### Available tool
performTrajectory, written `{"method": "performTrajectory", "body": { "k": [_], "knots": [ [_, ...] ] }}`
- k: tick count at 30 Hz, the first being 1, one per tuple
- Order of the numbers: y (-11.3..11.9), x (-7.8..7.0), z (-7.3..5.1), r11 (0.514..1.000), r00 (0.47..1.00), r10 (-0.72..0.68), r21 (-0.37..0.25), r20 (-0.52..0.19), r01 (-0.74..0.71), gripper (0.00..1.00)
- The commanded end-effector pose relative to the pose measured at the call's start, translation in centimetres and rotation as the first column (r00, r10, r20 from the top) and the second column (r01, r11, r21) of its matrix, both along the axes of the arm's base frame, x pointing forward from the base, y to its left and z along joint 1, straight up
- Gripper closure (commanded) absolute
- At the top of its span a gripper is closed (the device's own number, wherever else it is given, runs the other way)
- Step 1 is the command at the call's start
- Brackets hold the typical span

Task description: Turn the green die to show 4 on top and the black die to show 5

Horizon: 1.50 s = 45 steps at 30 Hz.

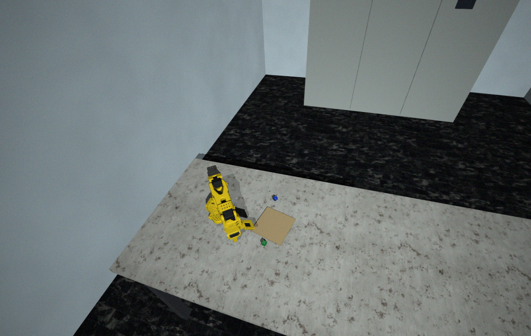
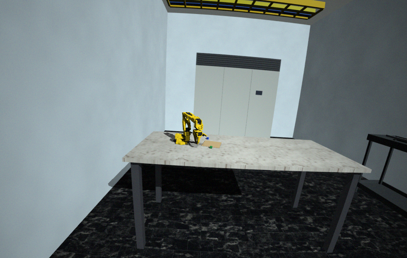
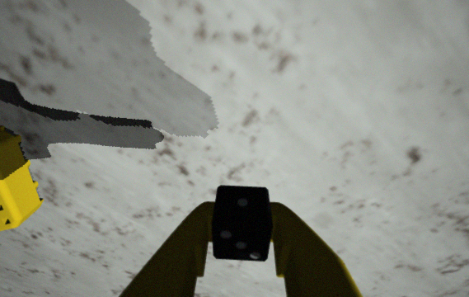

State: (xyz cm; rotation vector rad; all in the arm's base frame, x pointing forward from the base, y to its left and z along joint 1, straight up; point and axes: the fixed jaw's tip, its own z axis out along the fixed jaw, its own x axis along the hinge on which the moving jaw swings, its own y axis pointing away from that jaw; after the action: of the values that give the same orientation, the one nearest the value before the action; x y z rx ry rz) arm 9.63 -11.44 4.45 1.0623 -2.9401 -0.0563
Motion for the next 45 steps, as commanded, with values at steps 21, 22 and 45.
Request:
{"method": "performTrajectory", "body": {
  "k": [21,22,45],
  "knots": [
    [-0.26,0.03,0.52,0.999,0.999,-0.011,-0.046,0.041,0.013,1.00],
    [-0.26,0.03,0.52,0.999,0.999,-0.011,-0.046,0.041,0.013,1.00],
    [-0.32,0.04,0.61,0.998,0.998,-0.005,-0.064,0.055,0.009,1.00]
  ]
}}
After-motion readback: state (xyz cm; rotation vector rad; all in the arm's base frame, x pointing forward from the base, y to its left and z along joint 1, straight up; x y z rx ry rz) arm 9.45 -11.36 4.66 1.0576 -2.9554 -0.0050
